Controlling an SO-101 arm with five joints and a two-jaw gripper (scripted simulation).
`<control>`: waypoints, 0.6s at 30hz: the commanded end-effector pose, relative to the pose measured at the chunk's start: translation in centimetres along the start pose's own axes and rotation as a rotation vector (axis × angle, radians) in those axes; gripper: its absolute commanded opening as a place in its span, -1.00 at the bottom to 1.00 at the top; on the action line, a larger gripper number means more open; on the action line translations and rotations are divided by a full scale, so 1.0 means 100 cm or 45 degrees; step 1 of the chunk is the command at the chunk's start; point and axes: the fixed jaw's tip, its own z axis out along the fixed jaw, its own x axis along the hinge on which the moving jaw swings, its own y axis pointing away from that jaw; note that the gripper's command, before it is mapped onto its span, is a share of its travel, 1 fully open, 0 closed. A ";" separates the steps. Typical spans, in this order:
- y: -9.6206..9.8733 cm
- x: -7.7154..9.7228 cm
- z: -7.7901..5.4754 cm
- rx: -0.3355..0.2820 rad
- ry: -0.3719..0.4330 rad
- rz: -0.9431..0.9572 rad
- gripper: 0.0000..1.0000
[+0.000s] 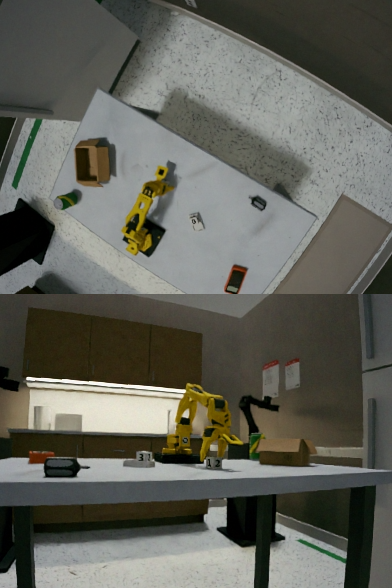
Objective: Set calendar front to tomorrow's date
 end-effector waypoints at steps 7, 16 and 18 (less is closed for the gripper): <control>0.000 0.004 -0.008 -0.006 0.047 0.016 -0.29; -0.001 0.003 -0.033 -0.006 0.047 0.016 -0.29; -0.001 0.003 -0.040 -0.006 0.047 0.016 -0.29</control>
